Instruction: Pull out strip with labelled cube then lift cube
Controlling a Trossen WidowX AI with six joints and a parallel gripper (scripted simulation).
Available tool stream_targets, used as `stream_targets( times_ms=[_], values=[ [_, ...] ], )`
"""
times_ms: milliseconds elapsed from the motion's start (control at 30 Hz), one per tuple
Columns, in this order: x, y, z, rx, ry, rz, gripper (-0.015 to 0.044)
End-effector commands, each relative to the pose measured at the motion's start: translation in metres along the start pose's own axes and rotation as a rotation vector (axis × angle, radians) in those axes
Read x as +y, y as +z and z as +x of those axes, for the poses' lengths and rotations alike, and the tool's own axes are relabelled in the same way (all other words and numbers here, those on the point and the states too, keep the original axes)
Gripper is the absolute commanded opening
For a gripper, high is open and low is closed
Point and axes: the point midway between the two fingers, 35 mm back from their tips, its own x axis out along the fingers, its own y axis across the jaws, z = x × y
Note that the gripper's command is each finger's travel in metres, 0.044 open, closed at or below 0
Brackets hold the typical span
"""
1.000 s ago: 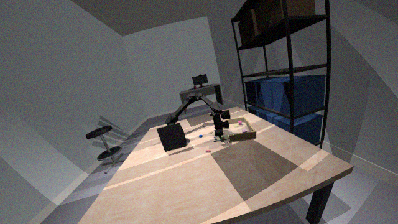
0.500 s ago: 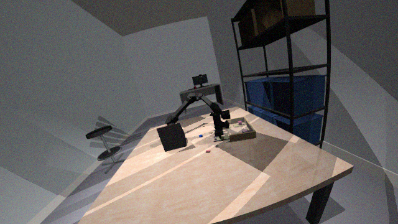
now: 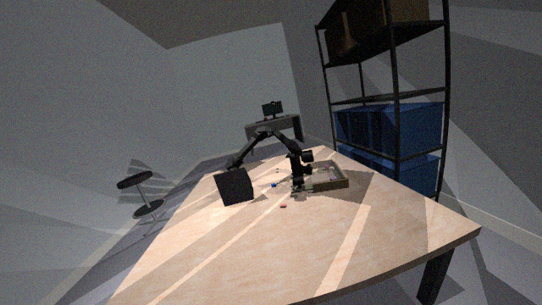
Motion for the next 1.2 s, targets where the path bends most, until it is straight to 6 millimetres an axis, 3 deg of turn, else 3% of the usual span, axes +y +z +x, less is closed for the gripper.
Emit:
stream_targets(
  times_ms=[0,333,1167],
  values=[
    [0.001,0.001,0.002,-0.001,0.004,0.003,0.0],
    [0.001,-0.001,0.002,-0.001,0.004,0.003,0.0],
    [-0.001,-0.04,0.004,0.001,0.004,0.005,0.0]
  ],
)
